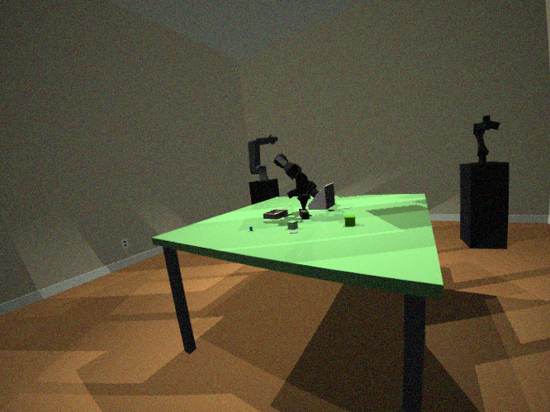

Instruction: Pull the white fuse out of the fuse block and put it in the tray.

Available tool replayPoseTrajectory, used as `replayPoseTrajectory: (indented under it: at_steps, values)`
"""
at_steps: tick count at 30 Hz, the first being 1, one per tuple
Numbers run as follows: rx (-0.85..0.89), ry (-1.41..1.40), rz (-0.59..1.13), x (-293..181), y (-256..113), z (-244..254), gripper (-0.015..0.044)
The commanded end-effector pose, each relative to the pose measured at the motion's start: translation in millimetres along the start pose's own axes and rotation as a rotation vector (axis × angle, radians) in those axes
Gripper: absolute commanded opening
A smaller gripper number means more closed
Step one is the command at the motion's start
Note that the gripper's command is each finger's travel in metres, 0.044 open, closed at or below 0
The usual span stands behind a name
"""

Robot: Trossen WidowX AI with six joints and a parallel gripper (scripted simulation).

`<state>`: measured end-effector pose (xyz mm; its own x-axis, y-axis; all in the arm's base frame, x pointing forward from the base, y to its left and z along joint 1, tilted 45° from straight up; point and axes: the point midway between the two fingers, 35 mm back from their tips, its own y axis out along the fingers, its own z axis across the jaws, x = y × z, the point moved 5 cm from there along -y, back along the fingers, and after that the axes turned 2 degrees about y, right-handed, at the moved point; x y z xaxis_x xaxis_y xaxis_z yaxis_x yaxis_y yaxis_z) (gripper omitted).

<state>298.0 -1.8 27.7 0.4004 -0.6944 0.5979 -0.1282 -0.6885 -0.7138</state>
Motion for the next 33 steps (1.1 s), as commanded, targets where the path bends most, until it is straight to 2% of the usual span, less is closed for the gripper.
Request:
replayPoseTrajectory:
  at_steps: [1,17,27,33]
  values:
    - [-0.001,-0.006,-0.003,0.0,1.1,-0.2,0.0068]
    - [-0.001,-0.006,-0.003,0.1,10.7,-0.3,0.0068]
    - [0.001,0.001,0.0,0.4,9.5,0.3,0.0002]
    - [0.001,0.001,0.0,0.4,8.8,0.3,0.0]
